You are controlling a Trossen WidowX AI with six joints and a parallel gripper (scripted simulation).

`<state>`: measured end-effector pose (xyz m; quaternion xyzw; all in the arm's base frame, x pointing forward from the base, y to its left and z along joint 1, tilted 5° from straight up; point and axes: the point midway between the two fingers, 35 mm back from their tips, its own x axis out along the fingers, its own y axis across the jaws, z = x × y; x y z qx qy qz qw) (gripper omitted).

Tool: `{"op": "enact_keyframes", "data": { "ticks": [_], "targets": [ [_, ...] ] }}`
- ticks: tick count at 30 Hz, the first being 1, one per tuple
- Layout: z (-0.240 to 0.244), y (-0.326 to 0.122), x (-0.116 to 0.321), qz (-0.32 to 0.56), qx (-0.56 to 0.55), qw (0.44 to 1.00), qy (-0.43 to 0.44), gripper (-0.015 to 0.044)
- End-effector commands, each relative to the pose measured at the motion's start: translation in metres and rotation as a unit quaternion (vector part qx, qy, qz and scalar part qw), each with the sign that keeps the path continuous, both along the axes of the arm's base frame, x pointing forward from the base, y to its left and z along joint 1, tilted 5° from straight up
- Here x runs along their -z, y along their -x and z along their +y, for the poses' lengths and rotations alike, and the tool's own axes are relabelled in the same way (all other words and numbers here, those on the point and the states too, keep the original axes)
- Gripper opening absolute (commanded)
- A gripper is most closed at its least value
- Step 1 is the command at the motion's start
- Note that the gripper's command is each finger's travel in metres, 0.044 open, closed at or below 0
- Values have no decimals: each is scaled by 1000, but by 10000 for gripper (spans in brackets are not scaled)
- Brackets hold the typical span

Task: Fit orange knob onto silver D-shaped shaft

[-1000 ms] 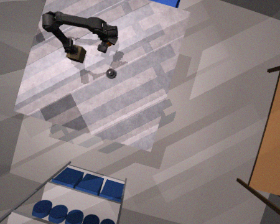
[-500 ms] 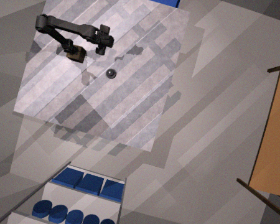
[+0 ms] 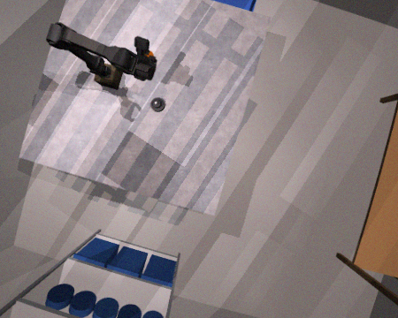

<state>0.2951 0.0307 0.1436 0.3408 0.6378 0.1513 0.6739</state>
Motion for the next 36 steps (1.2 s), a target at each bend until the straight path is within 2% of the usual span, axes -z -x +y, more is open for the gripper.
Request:
{"op": "enact_keyframes", "data": {
  "ticks": [1, 7, 23, 36],
  "targets": [
    [-2, 2, -8, -13, 0, 999, -40, 0],
    [-5, 4, -19, -29, 4, 995, -96, 0],
    [-8, 5, -16, -45, 6, 987, -154, 0],
    [-8, 5, -16, -42, 6, 989, -144, 0]
  ]
}}
